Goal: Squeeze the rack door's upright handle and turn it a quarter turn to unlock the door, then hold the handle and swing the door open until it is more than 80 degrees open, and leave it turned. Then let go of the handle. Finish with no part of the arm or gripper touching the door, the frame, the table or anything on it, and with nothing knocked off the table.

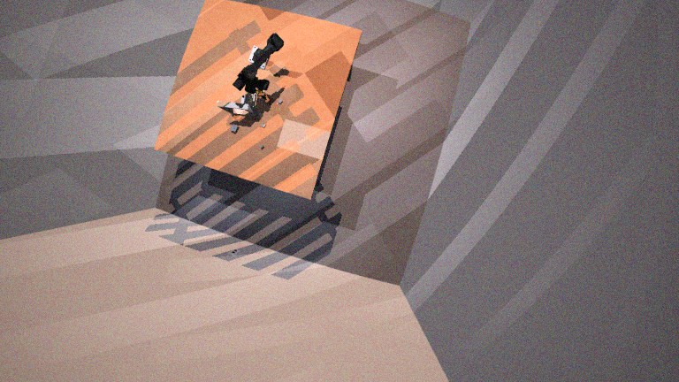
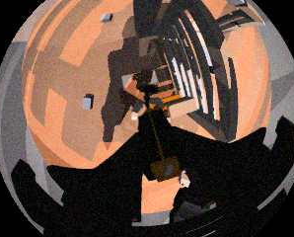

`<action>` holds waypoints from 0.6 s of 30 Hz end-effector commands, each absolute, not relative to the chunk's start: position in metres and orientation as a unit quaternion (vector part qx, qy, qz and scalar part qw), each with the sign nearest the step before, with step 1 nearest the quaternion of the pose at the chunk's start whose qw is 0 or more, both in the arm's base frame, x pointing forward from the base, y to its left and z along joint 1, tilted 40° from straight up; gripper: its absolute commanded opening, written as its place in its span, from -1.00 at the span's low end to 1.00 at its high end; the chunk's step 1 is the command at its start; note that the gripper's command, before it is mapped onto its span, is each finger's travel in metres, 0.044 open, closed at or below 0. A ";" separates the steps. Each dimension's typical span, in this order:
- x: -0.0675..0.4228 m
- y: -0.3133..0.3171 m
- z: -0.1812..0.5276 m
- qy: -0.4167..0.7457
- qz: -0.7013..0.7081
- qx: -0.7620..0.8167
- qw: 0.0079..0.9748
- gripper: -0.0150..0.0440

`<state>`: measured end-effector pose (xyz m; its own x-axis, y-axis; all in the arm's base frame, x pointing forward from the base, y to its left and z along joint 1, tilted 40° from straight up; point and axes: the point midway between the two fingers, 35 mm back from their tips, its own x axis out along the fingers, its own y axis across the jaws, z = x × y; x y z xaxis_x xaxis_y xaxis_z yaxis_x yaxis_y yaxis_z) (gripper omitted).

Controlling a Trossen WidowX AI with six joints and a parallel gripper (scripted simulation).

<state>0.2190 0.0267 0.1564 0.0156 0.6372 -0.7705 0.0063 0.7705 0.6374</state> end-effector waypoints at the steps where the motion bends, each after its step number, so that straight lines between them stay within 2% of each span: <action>1: 0.219 0.028 0.158 0.661 0.232 0.251 0.668 -0.40; 7: 0.219 0.028 0.158 0.661 0.232 0.251 0.668 -0.40; 17: 0.219 0.028 0.158 0.661 0.232 0.251 0.668 0.49; 18: 0.219 0.028 0.158 0.661 0.232 0.251 0.668 0.52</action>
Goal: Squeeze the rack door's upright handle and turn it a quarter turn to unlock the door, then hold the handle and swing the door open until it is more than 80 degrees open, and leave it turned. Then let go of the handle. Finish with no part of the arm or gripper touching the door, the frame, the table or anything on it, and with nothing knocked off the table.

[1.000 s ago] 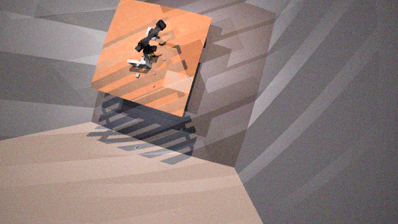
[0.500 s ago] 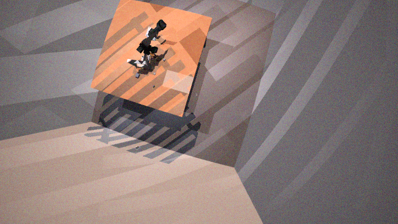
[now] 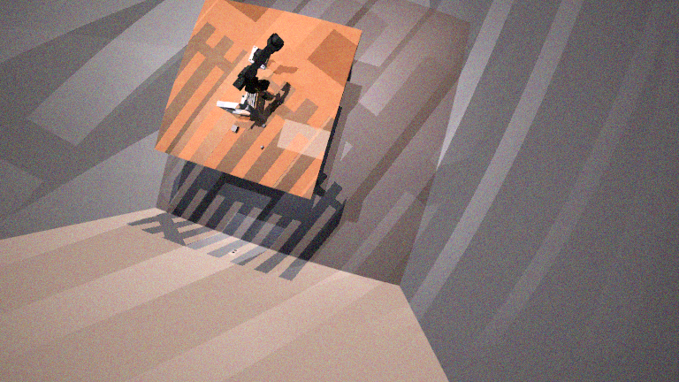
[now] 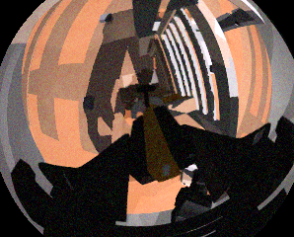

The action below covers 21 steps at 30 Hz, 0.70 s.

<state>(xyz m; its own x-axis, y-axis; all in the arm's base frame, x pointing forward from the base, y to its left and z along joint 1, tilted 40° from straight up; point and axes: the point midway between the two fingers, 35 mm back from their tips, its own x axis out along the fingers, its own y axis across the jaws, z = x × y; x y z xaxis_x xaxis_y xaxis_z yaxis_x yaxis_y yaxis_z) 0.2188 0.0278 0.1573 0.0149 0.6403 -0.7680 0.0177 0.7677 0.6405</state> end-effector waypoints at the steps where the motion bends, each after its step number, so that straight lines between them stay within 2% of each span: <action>1: 0.219 0.028 0.158 0.661 0.231 0.251 0.668 0.52; 21: 0.218 0.005 0.186 0.633 0.188 0.260 0.704 0.52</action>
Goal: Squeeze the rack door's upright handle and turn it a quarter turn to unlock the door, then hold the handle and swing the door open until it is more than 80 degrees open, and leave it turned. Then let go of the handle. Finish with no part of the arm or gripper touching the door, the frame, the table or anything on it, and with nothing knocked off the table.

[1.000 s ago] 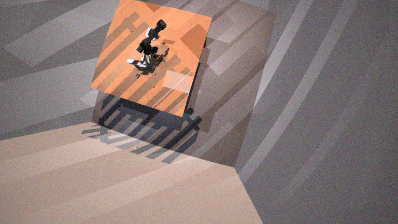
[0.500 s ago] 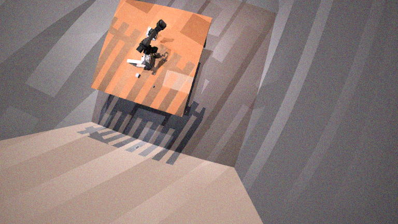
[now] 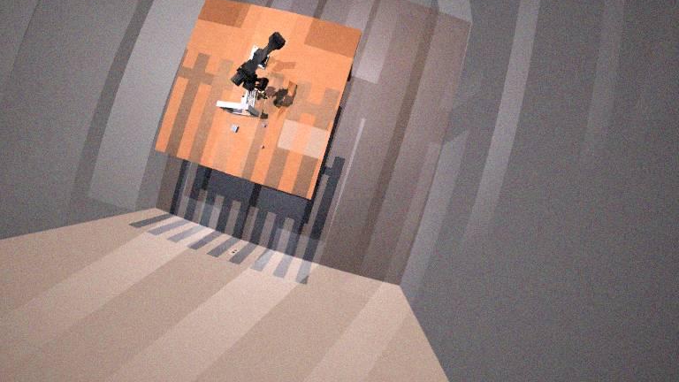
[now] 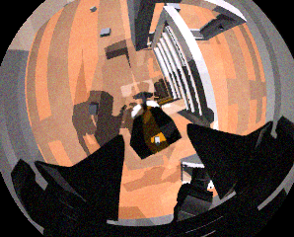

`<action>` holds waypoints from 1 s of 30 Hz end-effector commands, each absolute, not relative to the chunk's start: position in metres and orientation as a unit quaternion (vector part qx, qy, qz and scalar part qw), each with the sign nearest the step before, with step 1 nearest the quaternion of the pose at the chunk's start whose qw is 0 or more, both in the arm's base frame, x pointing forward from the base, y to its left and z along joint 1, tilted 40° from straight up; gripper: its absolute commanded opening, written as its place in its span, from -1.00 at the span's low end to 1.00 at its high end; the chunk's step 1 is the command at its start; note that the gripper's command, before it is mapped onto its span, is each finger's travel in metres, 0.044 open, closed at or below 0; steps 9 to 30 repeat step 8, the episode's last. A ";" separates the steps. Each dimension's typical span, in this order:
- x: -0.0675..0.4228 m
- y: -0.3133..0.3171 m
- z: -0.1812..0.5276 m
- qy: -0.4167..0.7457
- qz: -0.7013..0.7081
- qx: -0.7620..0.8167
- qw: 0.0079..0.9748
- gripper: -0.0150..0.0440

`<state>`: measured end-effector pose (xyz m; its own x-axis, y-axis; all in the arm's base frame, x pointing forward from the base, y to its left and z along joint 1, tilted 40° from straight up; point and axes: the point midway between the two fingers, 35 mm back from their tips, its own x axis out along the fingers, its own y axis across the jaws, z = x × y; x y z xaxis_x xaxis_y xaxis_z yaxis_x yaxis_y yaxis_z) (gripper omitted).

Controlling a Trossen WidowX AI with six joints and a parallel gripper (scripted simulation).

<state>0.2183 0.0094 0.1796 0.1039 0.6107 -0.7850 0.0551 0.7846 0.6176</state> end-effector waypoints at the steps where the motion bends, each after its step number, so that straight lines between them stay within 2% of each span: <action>1: 0.217 0.004 0.188 0.632 0.186 0.261 0.706 0.52; 30: 0.215 -0.004 0.198 0.621 0.169 0.264 0.718 0.52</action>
